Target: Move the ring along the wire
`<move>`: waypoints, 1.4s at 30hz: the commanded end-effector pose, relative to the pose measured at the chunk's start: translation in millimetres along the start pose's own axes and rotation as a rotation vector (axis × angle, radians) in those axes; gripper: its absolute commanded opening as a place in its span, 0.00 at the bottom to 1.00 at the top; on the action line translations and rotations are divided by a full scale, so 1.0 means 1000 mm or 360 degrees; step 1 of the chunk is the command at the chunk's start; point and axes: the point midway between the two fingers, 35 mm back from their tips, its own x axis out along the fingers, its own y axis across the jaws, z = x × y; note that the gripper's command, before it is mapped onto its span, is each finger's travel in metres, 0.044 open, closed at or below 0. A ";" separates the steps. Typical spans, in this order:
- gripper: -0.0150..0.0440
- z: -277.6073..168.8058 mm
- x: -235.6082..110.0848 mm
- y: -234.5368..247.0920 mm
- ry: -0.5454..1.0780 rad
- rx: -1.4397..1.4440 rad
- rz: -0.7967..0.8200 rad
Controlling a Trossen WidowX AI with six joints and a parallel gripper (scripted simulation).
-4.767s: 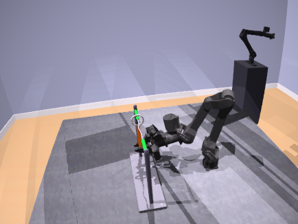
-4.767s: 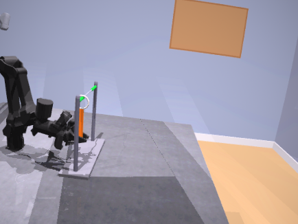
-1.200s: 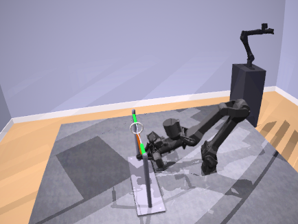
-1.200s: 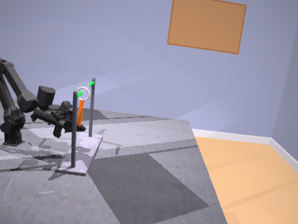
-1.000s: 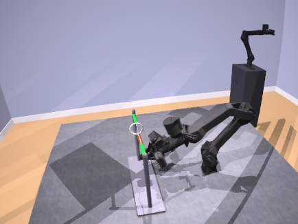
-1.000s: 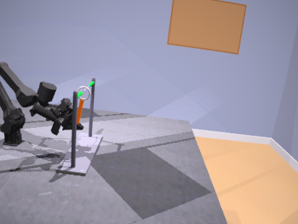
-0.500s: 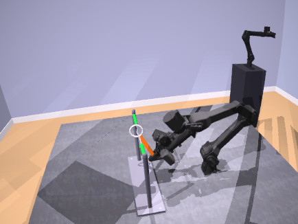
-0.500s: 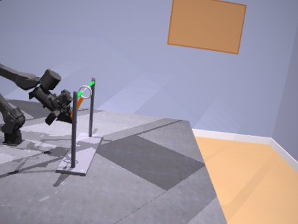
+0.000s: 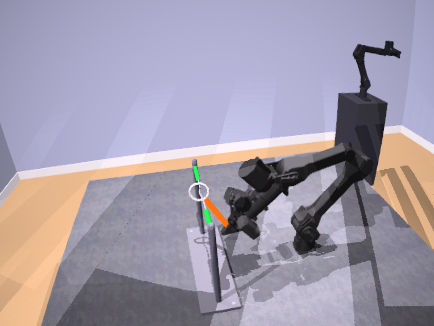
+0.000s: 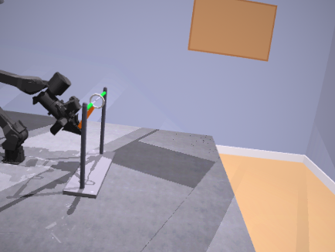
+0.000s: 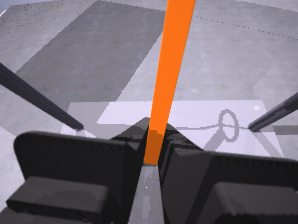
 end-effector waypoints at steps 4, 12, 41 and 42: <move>0.00 0.004 -0.002 -0.003 -0.0016 -0.0131 -0.0003; 0.00 0.005 -0.005 -0.012 0.0020 -0.0322 -0.0006; 0.00 -0.004 -0.011 -0.002 0.0047 -0.0505 0.0021; 0.00 -0.004 -0.009 -0.001 0.0029 -0.0494 0.0024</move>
